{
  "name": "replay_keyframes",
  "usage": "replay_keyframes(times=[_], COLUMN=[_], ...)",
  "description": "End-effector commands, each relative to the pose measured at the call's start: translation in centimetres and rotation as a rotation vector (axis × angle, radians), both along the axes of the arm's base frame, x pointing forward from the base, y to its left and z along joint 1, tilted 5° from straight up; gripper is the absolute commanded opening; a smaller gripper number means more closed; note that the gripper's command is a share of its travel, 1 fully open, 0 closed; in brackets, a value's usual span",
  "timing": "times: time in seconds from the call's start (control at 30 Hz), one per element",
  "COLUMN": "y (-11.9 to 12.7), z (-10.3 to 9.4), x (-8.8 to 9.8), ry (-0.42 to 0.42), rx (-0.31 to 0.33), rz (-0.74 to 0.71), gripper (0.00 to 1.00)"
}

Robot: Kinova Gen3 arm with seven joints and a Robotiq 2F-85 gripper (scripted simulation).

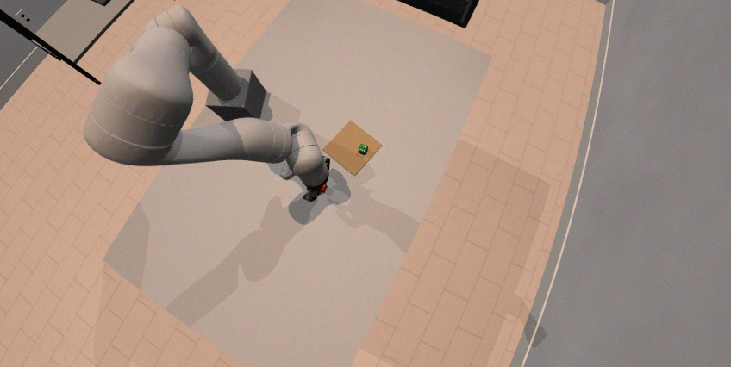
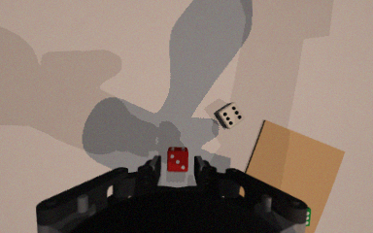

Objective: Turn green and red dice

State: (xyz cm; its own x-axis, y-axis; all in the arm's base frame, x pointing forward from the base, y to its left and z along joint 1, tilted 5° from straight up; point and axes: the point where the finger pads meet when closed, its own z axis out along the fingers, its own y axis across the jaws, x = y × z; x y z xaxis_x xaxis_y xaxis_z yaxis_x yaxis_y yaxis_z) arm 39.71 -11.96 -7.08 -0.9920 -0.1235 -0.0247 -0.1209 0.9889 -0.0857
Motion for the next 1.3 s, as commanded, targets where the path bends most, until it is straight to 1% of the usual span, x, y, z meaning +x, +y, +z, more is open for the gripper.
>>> replay_keyframes(times=[0.0,1.07,1.27], y=[-0.01,-0.01,-0.04], z=[0.06,0.05,-0.32], x=[0.06,0.06,0.07], ry=[-0.001,-0.001,-0.001], rx=[0.0,0.0,0.0], rz=[0.0,0.0,0.0], gripper=[0.41,0.41,0.41])
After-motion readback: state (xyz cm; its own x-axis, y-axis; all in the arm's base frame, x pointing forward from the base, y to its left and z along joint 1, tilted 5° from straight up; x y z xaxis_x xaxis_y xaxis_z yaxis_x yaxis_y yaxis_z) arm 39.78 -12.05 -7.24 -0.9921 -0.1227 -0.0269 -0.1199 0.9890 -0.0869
